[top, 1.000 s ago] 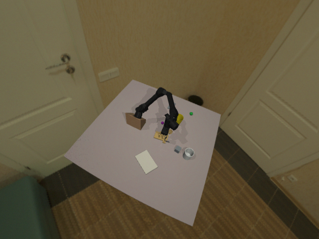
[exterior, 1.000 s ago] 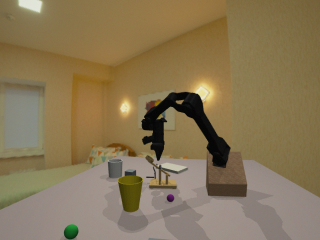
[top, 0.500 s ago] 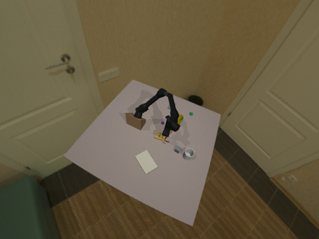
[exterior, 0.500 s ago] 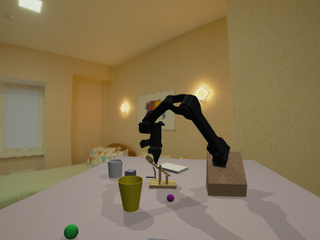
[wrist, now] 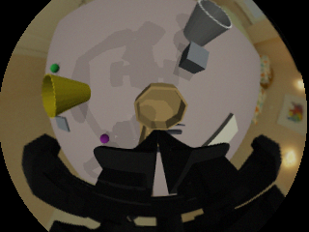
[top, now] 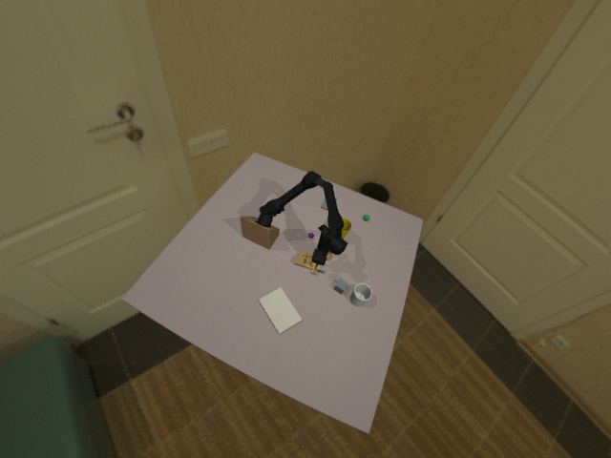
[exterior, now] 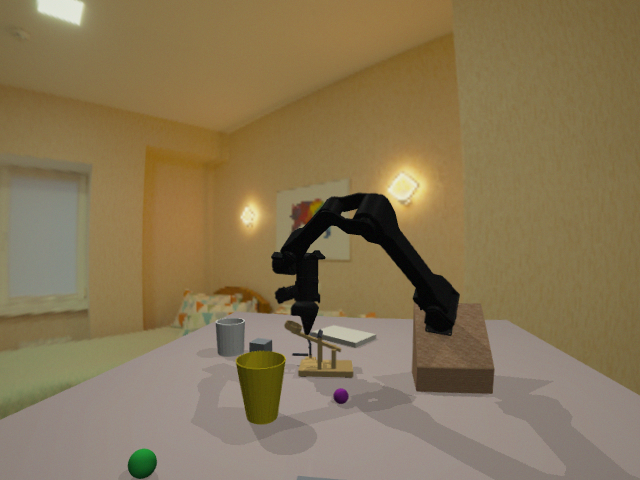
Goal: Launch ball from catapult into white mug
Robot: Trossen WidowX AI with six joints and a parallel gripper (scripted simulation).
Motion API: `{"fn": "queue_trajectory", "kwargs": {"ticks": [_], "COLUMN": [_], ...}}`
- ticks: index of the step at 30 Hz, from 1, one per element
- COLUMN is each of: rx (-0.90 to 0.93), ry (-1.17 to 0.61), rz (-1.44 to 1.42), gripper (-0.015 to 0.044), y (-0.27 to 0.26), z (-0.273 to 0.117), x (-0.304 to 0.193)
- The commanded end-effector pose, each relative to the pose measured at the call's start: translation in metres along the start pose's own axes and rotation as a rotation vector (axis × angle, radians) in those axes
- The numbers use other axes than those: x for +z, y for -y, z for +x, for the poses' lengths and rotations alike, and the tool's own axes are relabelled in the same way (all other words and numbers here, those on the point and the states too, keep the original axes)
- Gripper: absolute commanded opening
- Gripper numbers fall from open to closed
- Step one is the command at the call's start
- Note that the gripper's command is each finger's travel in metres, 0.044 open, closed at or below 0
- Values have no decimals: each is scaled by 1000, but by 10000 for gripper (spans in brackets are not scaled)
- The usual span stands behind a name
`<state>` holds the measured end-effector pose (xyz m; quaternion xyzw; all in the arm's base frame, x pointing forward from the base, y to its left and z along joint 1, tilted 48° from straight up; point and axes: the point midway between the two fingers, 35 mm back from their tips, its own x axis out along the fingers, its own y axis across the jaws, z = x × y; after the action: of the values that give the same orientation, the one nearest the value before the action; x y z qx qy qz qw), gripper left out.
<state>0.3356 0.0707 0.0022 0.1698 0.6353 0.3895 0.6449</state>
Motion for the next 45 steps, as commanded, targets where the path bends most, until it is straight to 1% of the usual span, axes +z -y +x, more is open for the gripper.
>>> {"fn": "queue_trajectory", "kwargs": {"ticks": [1, 42, 43, 45], "rx": [7, 9, -1, -1], "ry": [0, 1, 10, 10], "rz": [6, 6, 7, 7], "gripper": [0, 0, 0, 0], "y": [1, 0, 1, 1], "z": [6, 65, 54, 54], "x": [2, 16, 17, 17]}}
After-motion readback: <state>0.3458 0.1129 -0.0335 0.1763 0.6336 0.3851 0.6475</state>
